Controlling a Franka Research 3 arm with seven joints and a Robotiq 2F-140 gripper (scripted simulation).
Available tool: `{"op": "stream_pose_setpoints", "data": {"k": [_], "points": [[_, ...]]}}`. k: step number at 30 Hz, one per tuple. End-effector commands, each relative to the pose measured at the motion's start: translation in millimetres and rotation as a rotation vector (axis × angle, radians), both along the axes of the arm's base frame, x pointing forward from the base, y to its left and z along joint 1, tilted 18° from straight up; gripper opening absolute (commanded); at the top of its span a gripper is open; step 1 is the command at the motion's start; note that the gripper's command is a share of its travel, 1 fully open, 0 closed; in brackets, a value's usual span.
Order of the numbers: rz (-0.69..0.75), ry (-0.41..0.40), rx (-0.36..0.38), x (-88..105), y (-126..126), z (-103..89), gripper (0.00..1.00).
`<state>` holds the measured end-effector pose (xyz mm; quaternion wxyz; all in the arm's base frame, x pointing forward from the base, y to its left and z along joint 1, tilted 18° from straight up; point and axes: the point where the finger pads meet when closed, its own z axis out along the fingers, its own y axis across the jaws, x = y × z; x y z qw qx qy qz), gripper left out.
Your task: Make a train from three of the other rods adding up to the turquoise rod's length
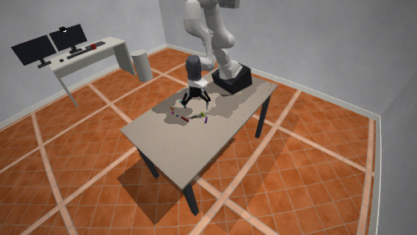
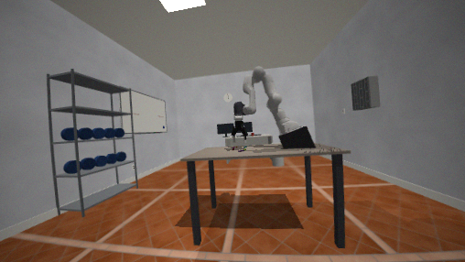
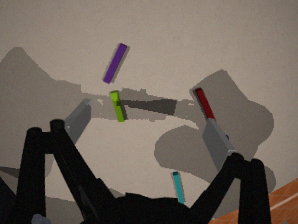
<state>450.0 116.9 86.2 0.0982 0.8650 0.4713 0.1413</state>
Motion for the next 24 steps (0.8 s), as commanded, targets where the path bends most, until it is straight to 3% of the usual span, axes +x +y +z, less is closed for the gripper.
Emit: {"op": "stream_pose_setpoints", "data": {"k": [1, 24], "points": [[0.159, 0.035, -0.039, -0.5, 0.0, -0.8, 1.0], [0.503, 0.046, -0.161, -1.2, 1.1, -2.4, 1.0]]}}
